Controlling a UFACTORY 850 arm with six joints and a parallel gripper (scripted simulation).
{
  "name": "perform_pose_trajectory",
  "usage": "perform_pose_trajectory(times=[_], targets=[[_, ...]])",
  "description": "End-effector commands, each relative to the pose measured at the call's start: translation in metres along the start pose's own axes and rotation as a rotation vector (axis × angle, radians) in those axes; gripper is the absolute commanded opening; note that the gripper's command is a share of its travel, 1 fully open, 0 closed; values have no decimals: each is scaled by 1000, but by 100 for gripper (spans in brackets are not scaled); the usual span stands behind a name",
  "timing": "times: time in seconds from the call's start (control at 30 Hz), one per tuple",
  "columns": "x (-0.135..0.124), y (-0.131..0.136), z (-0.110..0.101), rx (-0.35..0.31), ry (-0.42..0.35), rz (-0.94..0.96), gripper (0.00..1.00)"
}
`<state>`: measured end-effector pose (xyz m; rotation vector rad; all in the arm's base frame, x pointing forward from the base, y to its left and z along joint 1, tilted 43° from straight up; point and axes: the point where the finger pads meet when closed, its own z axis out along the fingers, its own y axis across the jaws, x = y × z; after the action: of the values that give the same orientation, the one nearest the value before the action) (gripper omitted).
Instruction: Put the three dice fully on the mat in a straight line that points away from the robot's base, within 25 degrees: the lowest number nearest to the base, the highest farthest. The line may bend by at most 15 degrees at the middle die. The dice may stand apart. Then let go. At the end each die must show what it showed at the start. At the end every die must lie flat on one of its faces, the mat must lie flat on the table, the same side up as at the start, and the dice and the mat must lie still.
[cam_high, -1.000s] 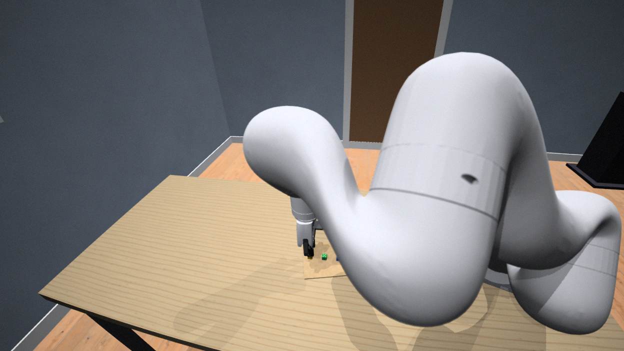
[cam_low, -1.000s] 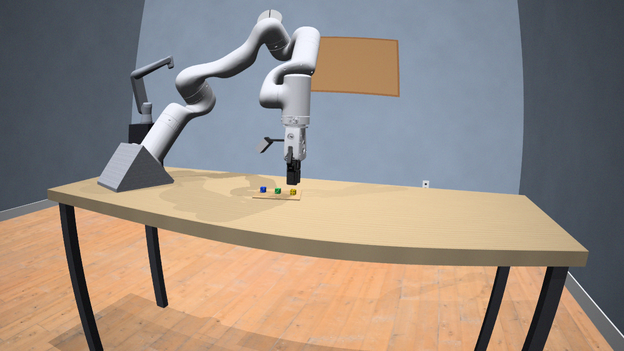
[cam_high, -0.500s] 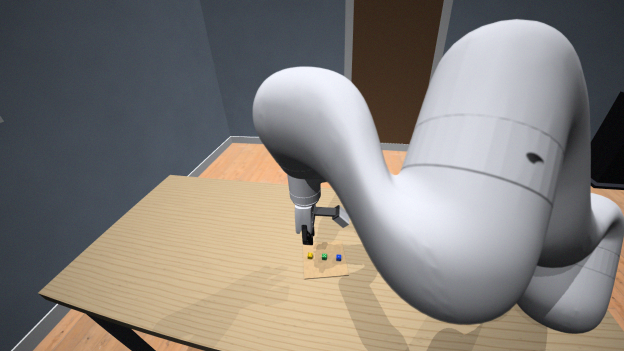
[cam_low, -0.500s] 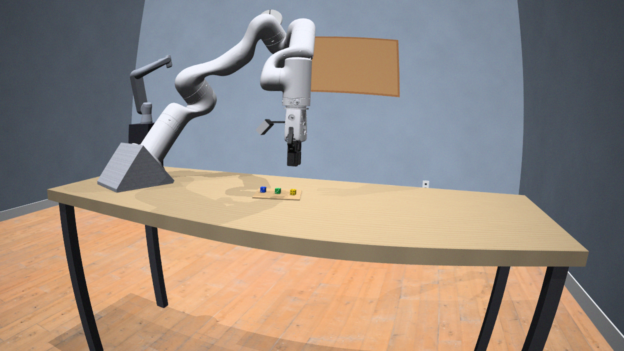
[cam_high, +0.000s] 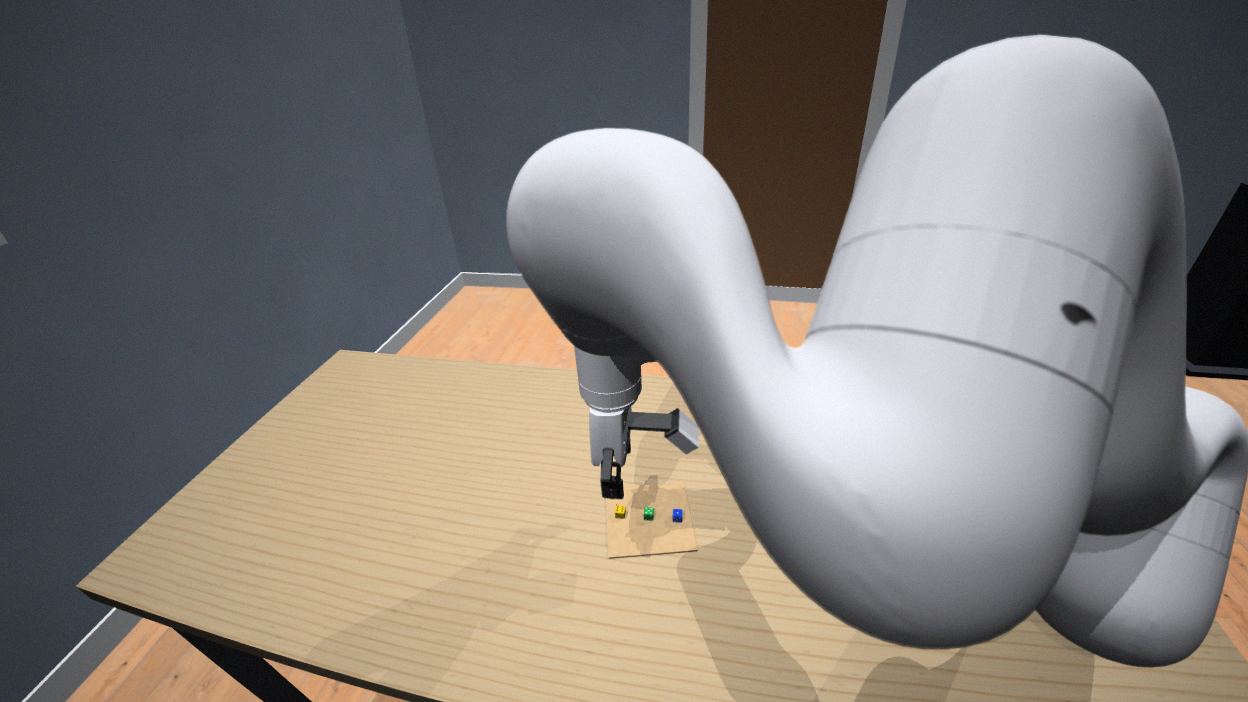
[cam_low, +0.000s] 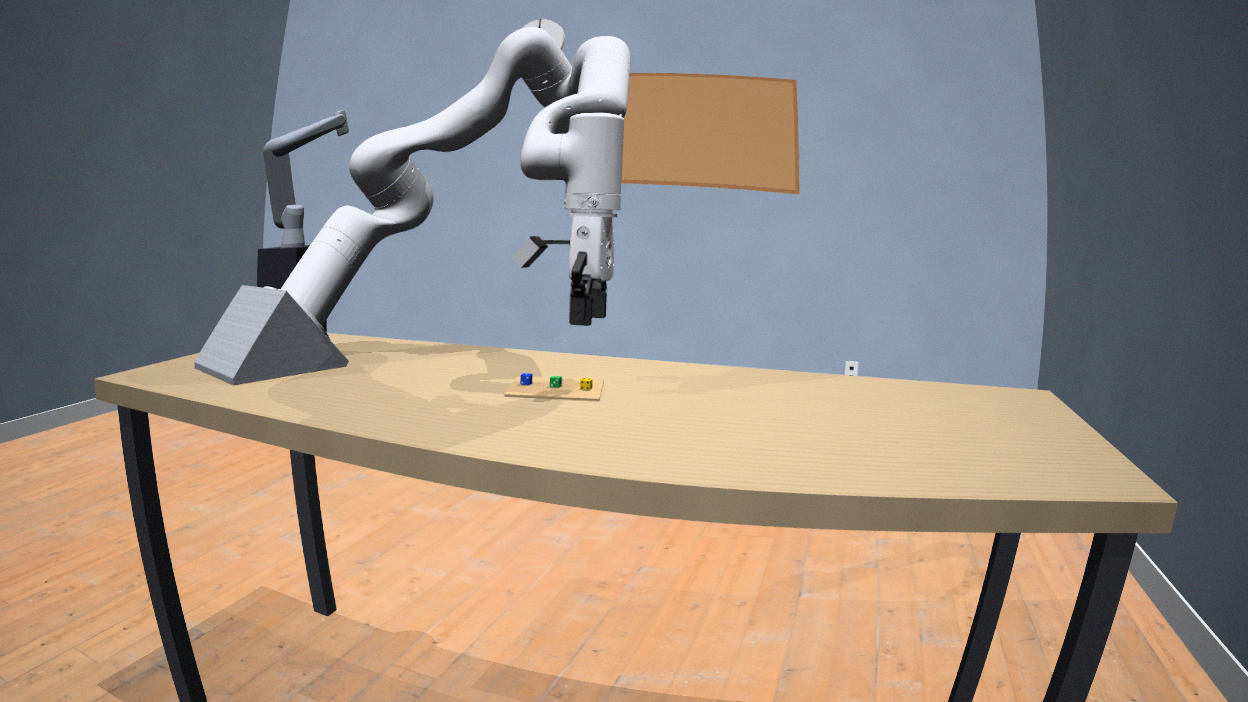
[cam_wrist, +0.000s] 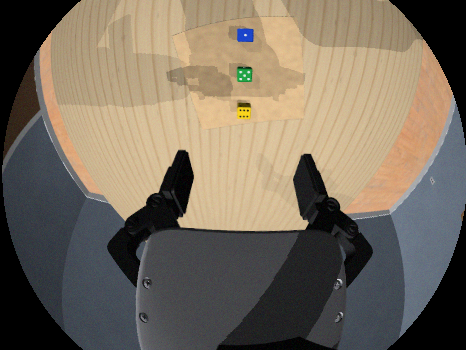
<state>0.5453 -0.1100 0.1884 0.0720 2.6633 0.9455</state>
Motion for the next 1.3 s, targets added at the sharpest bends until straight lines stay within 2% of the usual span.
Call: perform_pose_trajectory(times=[0.0,0.43,0.6,0.83,0.9,1.1,1.27], targets=[[-1,0,-1,1,-1,-1,100],[-1,0,-5,1,-1,-1,100],[-1,0,-21,1,-1,-1,100],[-1,0,-55,1,-1,-1,100],[-1,0,-55,1,-1,-1,100],[-1,0,-78,1,-1,-1,100],[-1,0,-83,1,-1,-1,100]])
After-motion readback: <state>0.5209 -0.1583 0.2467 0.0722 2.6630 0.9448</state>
